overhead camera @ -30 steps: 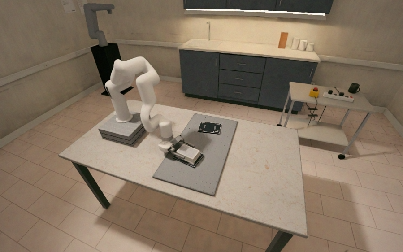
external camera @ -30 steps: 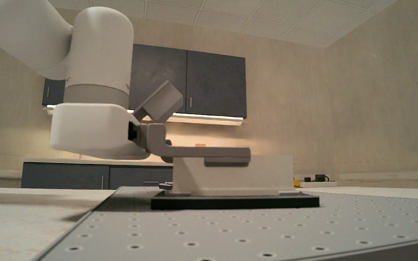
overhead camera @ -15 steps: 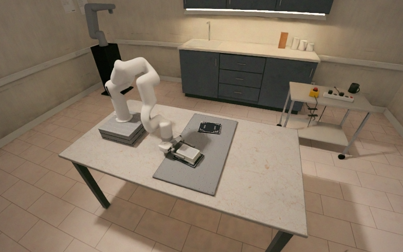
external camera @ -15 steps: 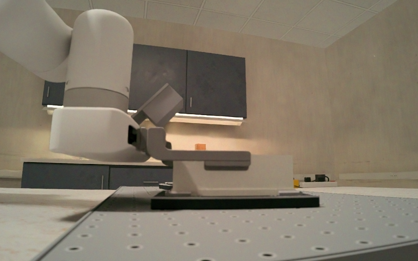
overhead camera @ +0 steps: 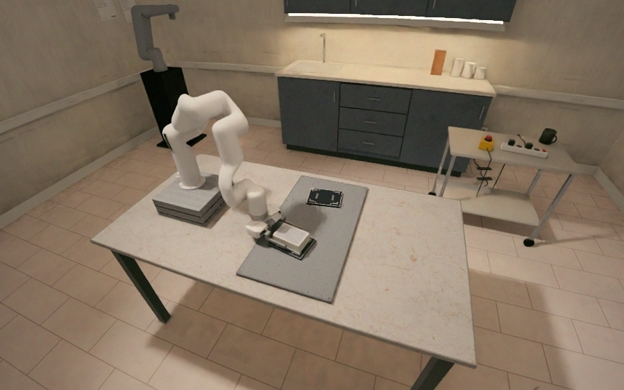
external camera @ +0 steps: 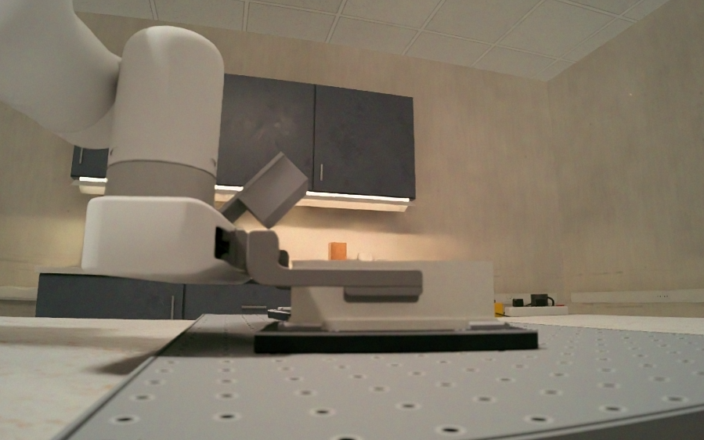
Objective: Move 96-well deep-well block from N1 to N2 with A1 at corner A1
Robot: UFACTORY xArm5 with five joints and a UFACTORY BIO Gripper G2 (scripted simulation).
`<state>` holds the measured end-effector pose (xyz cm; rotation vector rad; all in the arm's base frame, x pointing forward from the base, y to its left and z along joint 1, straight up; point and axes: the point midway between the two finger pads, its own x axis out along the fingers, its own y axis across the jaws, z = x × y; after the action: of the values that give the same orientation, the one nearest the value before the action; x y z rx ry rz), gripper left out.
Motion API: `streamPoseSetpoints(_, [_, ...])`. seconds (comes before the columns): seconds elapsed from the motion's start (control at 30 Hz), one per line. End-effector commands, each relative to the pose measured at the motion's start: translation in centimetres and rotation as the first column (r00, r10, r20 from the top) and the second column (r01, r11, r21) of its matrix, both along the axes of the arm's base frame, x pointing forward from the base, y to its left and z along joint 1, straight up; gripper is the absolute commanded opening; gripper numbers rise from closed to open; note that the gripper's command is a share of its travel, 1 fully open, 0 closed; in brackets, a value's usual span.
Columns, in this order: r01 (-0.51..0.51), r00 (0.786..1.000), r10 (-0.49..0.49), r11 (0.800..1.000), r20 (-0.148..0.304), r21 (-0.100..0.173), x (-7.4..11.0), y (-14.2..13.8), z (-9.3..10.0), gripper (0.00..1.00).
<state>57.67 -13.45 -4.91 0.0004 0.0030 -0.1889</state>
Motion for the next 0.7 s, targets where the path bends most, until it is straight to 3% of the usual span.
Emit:
streamPoseSetpoints(0.0, [0.000,1.000,0.000,1.000,0.004,0.002,0.12,-0.03,-0.08,0.37])
streamPoseSetpoints(0.67, [0.000,1.000,0.000,1.000,0.004,0.002,0.12,-0.03,-0.62,0.37])
